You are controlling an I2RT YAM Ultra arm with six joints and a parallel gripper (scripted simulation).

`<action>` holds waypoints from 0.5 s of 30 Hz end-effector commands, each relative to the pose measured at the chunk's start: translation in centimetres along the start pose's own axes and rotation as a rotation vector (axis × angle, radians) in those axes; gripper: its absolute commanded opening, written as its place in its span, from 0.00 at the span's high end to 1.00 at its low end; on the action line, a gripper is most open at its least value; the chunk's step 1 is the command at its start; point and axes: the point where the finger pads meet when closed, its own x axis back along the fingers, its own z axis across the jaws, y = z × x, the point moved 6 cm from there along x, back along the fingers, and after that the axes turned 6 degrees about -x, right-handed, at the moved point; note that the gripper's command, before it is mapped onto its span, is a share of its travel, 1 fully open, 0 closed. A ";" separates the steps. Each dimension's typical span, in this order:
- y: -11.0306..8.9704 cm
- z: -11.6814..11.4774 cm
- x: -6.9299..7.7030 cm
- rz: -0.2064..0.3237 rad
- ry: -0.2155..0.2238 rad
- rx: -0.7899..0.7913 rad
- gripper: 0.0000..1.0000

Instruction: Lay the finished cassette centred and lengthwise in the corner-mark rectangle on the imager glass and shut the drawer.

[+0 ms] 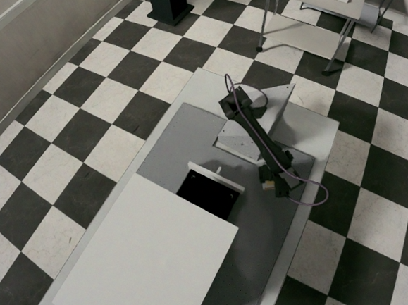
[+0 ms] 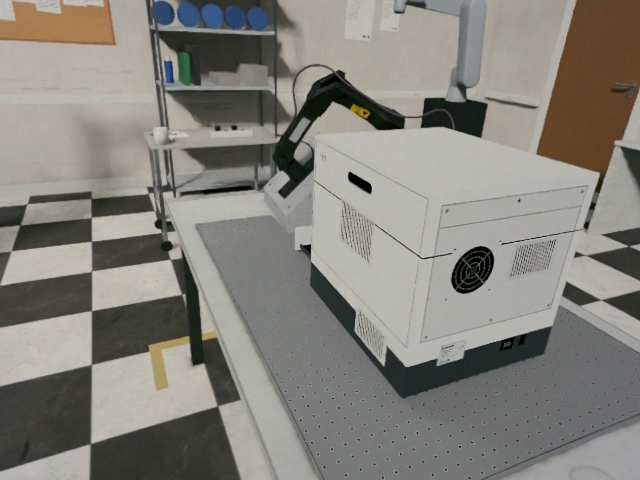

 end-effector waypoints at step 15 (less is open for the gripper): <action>-0.2 -5.3 1.0 -0.037 0.001 0.321 1.00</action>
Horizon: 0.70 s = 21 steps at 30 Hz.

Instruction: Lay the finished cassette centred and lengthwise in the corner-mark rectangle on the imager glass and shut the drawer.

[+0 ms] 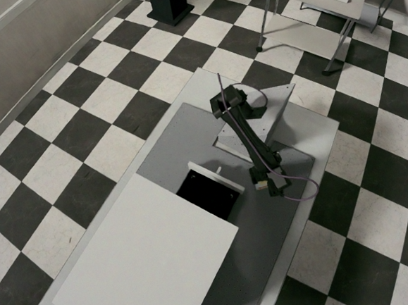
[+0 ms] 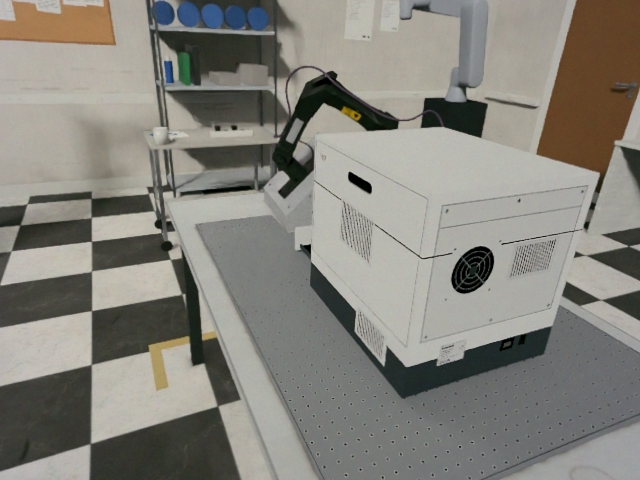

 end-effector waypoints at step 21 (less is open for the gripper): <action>-2.8 -10.7 0.9 -0.047 -0.037 0.781 1.00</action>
